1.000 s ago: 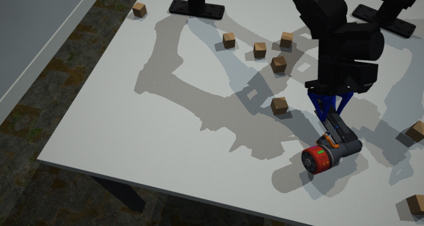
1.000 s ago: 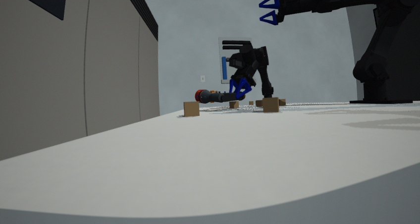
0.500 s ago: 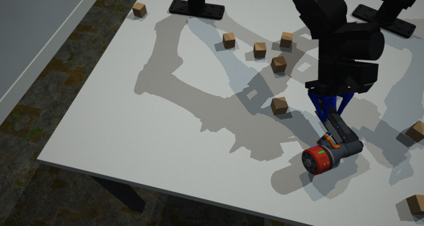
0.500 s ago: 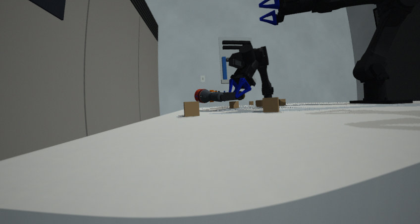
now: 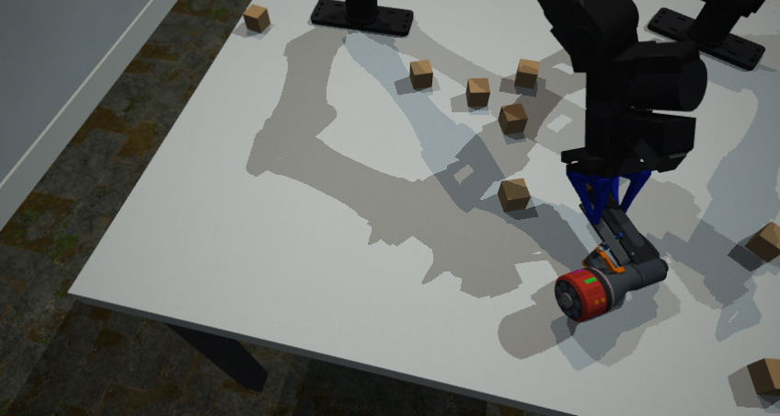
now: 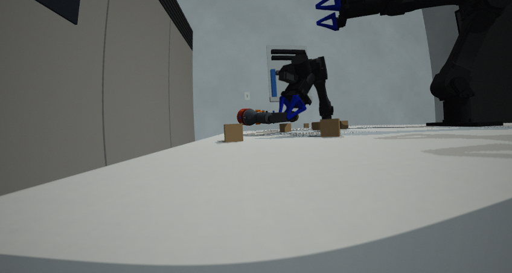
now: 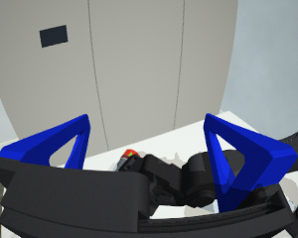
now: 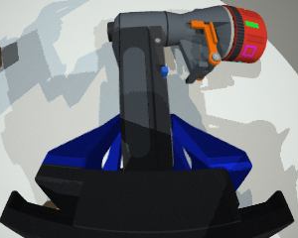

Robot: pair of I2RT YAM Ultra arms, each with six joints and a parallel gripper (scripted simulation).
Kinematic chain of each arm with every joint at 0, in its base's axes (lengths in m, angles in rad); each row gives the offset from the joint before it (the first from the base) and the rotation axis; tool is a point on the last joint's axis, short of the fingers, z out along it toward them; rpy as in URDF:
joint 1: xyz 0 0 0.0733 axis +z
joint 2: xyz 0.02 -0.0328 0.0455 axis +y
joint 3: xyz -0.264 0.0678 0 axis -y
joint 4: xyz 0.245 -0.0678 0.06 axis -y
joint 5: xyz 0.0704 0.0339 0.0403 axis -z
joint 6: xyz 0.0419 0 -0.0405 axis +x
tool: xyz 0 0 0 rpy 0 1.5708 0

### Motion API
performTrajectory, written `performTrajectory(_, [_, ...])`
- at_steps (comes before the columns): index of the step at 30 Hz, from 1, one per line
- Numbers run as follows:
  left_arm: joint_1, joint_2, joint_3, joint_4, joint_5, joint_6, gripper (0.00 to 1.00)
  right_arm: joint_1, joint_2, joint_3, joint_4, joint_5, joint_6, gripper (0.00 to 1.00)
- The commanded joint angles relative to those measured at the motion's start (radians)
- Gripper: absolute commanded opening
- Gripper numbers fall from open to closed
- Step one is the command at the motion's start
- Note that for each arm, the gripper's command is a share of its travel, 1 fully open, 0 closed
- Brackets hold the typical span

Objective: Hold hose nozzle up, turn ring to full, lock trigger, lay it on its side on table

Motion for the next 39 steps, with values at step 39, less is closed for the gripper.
performTrajectory(39, [-0.008,-0.027,0.030,0.001,-0.004,0.004,1.00,0.016,-0.048,-0.088,0.186,0.032,-0.004,0.36])
